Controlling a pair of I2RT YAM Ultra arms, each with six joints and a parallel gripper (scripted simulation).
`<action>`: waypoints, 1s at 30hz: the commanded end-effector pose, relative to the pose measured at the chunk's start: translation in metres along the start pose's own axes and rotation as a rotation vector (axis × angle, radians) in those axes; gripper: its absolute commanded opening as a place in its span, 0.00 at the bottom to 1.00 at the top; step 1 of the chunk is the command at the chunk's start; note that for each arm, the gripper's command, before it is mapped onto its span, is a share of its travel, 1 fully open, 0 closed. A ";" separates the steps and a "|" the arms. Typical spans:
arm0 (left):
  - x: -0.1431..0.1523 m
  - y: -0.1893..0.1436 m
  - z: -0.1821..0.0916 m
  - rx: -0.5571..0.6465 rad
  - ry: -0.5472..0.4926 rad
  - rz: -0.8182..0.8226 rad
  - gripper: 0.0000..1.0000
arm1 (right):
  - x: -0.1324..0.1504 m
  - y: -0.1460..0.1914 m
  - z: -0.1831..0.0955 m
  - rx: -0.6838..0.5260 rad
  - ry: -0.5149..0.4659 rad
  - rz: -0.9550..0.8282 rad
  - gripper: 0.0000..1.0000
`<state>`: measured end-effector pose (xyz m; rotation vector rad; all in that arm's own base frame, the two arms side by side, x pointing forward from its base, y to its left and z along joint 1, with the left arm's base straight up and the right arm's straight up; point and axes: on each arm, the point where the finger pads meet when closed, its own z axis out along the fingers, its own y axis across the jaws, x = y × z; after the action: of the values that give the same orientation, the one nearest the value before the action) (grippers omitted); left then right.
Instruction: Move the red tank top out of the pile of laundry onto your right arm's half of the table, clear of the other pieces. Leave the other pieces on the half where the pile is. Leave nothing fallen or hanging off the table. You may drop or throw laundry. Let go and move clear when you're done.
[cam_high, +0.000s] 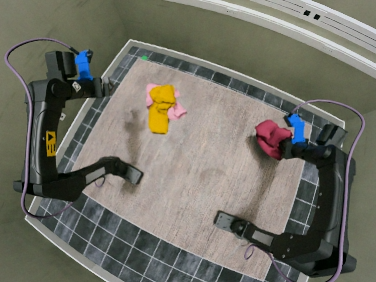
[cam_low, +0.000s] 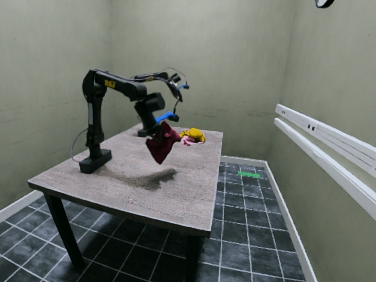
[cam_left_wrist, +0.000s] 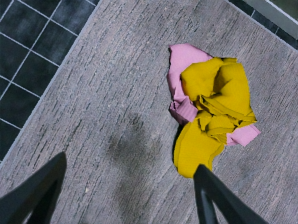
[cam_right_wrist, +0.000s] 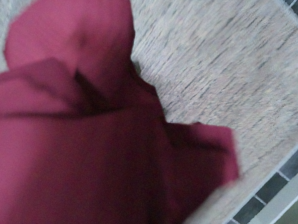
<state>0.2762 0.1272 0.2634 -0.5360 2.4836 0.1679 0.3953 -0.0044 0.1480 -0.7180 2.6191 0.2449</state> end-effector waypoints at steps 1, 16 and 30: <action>-0.013 -0.001 -0.013 0.007 -0.055 0.010 0.92 | -0.018 -0.007 -0.007 0.051 -0.045 -0.024 0.00; -0.013 -0.001 -0.013 0.007 -0.055 0.010 0.92 | 0.031 -0.003 0.067 0.028 0.174 -0.005 0.00; -0.013 -0.001 -0.013 0.007 -0.055 0.010 0.92 | 0.063 0.000 0.110 0.052 0.322 -0.026 0.00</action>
<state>0.2763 0.1272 0.2634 -0.5360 2.4836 0.1679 0.3793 -0.0021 0.0362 -0.8297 2.8919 0.1051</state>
